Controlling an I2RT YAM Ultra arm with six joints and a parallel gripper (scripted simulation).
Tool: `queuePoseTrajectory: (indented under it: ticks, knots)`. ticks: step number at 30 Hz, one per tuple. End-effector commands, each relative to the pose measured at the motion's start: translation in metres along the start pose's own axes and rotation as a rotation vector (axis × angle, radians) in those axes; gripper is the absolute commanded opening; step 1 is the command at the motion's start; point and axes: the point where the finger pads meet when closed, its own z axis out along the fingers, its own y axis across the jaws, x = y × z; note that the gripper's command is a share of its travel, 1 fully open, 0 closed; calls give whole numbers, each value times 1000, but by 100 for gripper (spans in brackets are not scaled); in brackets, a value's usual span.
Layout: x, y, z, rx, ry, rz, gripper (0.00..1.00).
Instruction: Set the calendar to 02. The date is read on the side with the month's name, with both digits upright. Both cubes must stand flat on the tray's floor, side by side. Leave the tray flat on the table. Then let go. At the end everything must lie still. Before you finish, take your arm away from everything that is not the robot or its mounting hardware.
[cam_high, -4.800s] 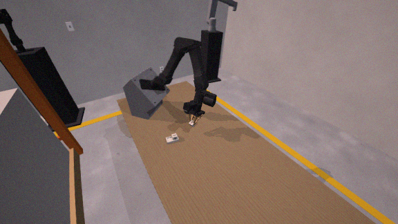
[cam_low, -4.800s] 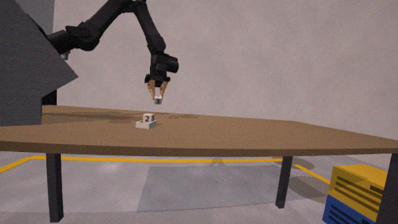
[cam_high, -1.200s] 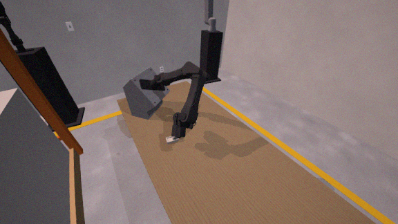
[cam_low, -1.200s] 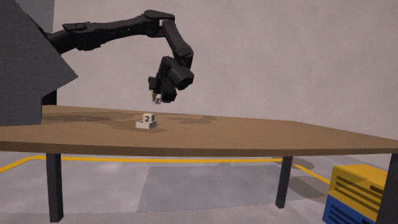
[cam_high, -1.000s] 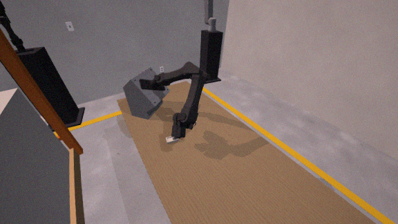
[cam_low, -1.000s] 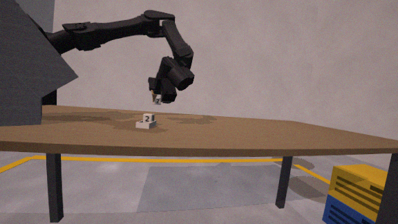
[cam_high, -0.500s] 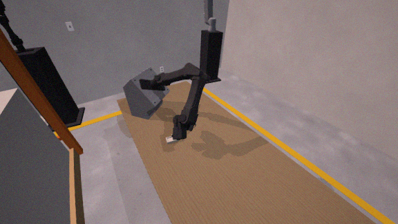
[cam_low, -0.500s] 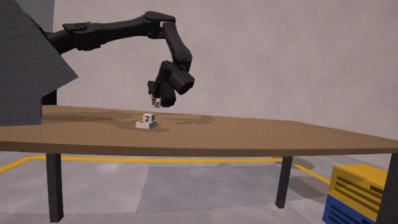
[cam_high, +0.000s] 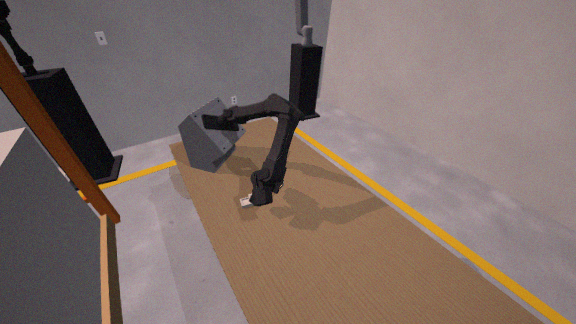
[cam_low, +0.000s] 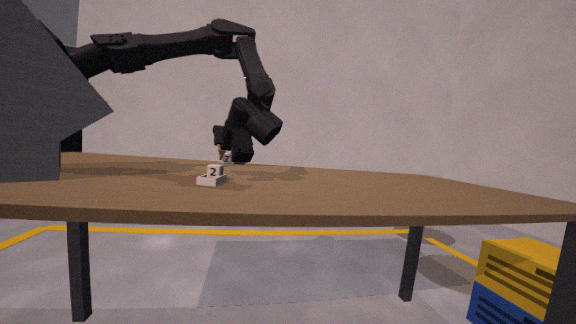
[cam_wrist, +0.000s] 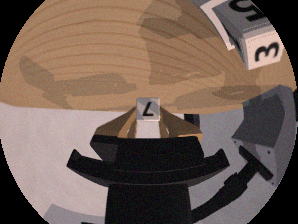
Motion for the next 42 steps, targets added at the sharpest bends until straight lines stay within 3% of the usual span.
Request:
queuePoseTrajectory:
  ticks: [1,19,42]
  knots:
    - [-5,5,0,-15,-10,-8,26]
    - [-17,5,12,-15,-10,-8,26]
    - [-18,5,13,-15,-10,-8,26]
